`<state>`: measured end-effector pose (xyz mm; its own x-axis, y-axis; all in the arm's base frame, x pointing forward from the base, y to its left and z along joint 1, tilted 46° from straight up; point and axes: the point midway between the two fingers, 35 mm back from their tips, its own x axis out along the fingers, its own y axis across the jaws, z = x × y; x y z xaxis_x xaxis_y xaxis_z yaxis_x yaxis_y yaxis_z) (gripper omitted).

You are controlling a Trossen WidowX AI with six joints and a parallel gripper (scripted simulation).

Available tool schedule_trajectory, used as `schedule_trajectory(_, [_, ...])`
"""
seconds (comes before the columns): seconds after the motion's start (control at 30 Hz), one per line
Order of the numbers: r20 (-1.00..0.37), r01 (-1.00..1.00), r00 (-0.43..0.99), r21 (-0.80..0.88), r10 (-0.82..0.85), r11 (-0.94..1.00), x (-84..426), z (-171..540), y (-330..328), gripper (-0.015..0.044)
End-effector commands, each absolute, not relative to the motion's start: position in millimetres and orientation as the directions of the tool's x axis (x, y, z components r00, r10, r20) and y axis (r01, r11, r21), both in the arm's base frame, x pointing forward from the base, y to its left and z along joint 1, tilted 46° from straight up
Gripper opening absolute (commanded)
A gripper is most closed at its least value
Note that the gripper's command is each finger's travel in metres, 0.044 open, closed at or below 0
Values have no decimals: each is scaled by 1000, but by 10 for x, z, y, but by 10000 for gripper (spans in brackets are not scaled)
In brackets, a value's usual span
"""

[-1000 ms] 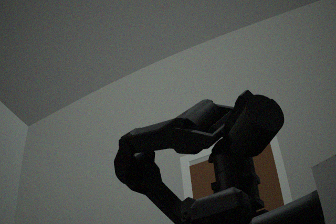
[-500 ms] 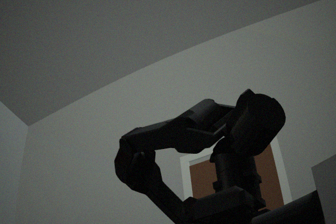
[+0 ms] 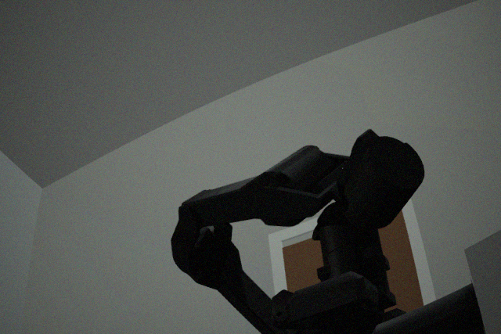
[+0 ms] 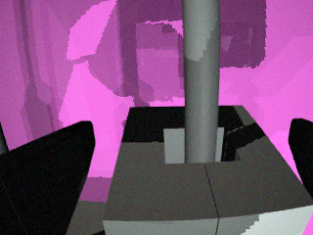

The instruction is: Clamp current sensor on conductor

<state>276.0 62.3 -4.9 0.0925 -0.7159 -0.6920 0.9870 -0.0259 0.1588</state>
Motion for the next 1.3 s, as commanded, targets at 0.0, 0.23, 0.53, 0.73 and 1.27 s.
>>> schedule_trajectory(0.0, [-692, 987, 93, 159, -716, -26, 2760, -49, 623, 414])
schedule_trajectory(0.23, [-692, 987, 93, 159, -716, -26, 2760, -49, 623, 230])
schedule_trajectory(0.53, [-692, 987, 93, 159, -716, -26, 2760, -49, 623, 127])
schedule_trajectory(0.73, [-692, 987, 93, 159, -716, -26, 2760, -49, 623, 87])
schedule_trajectory(1.27, [-691, 987, 92, 157, -717, -25, 2757, -40, 624, 0])
